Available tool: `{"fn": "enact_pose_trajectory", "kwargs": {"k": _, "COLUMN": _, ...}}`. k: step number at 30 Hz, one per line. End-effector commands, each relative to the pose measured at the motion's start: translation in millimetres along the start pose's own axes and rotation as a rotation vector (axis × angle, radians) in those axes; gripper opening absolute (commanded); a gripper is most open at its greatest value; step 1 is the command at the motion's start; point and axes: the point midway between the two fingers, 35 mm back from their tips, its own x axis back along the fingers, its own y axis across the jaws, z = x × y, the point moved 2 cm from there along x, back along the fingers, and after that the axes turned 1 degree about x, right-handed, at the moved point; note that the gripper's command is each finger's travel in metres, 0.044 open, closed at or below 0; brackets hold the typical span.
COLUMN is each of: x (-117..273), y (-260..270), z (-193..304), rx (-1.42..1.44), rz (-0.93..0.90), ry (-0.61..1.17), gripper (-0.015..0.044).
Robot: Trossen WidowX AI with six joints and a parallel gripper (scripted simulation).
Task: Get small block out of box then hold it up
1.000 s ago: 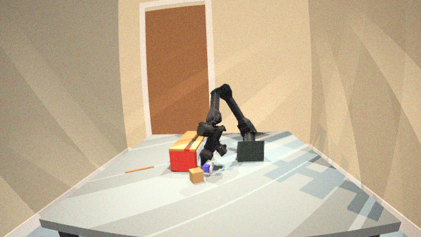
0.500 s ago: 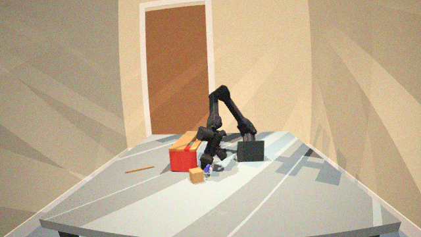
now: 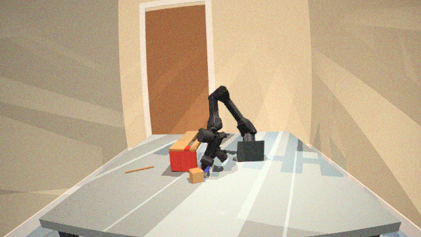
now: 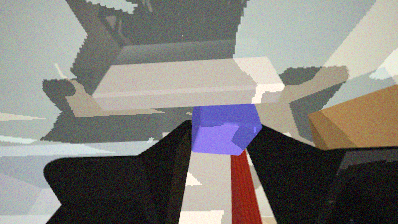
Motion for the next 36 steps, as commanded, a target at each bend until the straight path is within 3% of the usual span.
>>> {"fn": "enact_pose_trajectory", "kwargs": {"k": 1, "x": 1.6, "y": 0.7, "z": 0.5, "rx": -0.016, "rz": 0.003, "ry": -0.001, "gripper": 0.0029}}
{"fn": "enact_pose_trajectory", "kwargs": {"k": 3, "x": 9.7, "y": 0.0, "z": 4.9, "rx": -0.027, "rz": 0.007, "ry": -0.001, "gripper": 0.0000}}
{"fn": "enact_pose_trajectory", "kwargs": {"k": 17, "x": 60.0, "y": -0.3, "z": 26.6, "rx": 0.015, "rz": 0.010, "ry": -0.001, "gripper": 0.0000}}
{"fn": "enact_pose_trajectory", "kwargs": {"k": 36, "x": 142.4, "y": 14.5, "z": 43.9, "rx": 0.467, "rz": 0.233, "ry": 0.061, "gripper": 0.0000}}
